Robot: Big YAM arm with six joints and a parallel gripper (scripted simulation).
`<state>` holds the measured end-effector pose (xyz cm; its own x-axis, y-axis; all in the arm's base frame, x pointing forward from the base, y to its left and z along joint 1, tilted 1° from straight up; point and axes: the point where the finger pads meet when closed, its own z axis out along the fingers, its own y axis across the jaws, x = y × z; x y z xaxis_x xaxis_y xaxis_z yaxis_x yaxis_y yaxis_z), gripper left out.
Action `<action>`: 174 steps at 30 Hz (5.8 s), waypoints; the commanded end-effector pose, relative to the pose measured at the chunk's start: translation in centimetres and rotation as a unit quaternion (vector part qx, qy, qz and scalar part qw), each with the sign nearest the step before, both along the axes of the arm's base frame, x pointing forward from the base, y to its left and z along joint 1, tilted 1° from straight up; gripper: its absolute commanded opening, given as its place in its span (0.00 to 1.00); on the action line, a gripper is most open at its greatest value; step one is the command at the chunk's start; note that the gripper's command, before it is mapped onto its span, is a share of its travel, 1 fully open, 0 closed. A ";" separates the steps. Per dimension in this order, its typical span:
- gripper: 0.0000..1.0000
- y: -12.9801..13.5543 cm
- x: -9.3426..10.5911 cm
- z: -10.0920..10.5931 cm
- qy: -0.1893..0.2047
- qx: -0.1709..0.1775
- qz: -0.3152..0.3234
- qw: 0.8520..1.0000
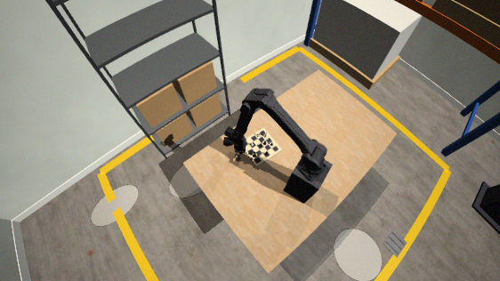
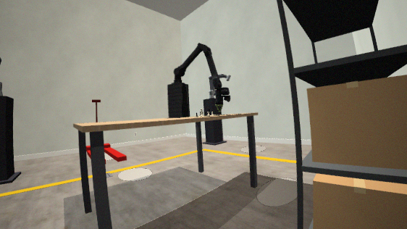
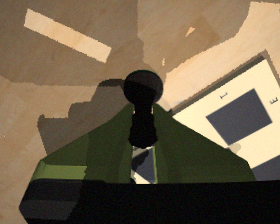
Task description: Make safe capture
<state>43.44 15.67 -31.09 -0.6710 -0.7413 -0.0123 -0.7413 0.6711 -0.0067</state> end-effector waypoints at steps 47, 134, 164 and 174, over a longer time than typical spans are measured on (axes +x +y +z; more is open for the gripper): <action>0.00 0.3 1.3 -0.3 -0.014 0.005 -0.008 1.000; 1.00 0.3 1.2 9.3 -0.012 0.004 -0.008 1.000; 1.00 -14.9 4.9 7.7 -0.013 0.003 -0.032 0.999; 0.36 -17.0 4.3 7.8 -0.011 0.002 -0.027 1.000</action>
<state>46.85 -3.11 -23.74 -0.7606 -0.6490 -0.0139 -0.6490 0.7607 -0.0079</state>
